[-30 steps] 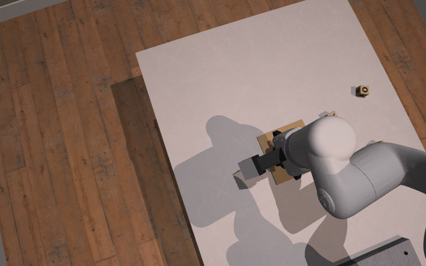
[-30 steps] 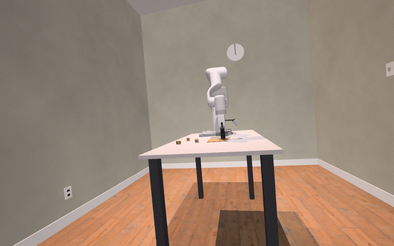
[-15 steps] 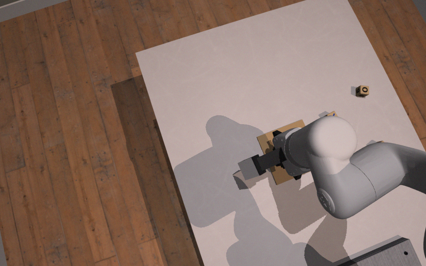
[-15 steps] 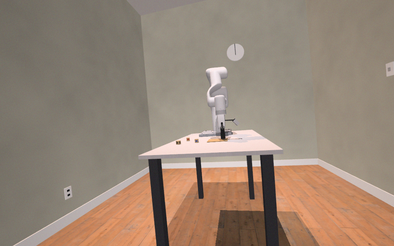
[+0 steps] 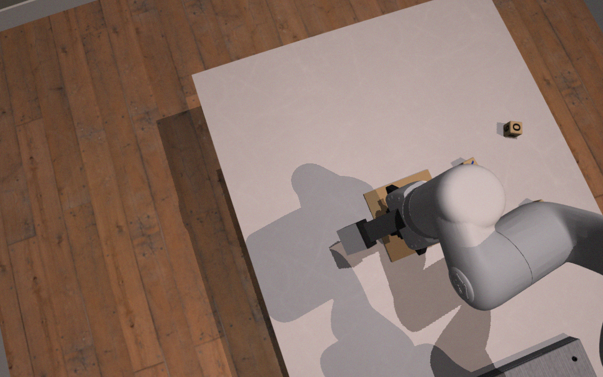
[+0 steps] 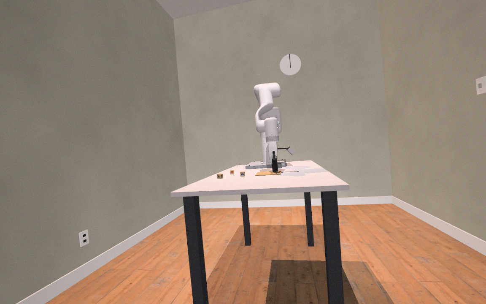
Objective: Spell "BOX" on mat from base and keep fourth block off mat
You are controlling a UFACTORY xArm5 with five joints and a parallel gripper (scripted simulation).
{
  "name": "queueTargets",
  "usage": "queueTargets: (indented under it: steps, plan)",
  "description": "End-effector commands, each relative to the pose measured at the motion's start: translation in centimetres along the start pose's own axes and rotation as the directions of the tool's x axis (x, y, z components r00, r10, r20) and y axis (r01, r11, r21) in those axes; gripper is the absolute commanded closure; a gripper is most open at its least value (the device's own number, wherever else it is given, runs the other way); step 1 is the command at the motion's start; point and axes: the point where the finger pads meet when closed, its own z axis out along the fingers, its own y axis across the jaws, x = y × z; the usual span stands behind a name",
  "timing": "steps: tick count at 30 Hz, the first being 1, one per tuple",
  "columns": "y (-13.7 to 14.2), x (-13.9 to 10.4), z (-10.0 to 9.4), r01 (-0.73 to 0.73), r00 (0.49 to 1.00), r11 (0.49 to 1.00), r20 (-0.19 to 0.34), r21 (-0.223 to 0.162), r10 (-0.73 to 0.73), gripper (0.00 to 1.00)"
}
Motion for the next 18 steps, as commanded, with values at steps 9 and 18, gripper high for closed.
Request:
queueTargets:
  steps: [9,18]
  plan:
    - [0.13,-0.02,0.06,0.0,1.0,1.0,0.0,-0.003,0.0,0.79]
    - [0.13,-0.06,0.25,0.001,1.0,1.0,0.0,-0.003,-0.001,0.79]
